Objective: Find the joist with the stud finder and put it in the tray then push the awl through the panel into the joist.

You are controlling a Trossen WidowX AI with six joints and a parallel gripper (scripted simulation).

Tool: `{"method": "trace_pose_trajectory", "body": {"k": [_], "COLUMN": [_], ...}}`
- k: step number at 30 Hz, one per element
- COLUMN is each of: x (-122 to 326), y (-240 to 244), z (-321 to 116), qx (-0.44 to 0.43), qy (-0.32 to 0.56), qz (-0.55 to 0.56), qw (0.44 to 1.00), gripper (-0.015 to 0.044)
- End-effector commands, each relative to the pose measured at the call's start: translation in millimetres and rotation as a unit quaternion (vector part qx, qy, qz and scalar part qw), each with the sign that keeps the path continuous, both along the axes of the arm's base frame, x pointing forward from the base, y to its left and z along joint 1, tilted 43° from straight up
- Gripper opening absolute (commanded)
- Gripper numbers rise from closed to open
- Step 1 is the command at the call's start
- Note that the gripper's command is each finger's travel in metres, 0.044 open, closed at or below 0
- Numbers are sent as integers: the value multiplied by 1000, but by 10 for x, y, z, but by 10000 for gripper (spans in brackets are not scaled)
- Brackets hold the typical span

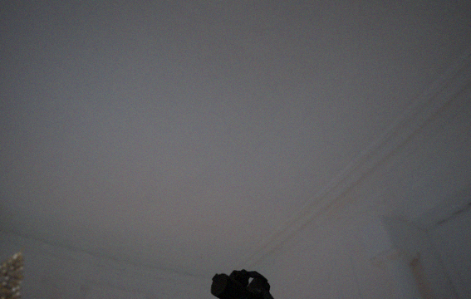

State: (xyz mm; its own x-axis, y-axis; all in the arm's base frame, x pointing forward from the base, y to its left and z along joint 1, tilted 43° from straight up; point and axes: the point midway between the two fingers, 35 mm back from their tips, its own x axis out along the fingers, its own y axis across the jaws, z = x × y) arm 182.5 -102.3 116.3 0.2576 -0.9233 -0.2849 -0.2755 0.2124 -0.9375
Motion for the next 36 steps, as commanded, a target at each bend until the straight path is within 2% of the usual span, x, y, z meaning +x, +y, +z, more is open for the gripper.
{"method": "trace_pose_trajectory", "body": {"k": [1, 5, 9, 13, 17, 27, 36], "x": [0, 11, 27, 48, 73, 118, 157], "y": [-2, -49, -101, -147, -191, -253, -301], "z": [-2, -33, -63, -82, -89, -75, -44], "qx": [4, 81, 161, 219, 253, 262, 233], "qy": [-8, -161, -339, -501, -636, -755, -808], "qz": [-3, -78, -177, -276, -369, -470, -525], "qw": [1000, 980, 910, 791, 629, 375, 129], "gripper": [426, 440, 440, 440, 440, 440, 440]}}
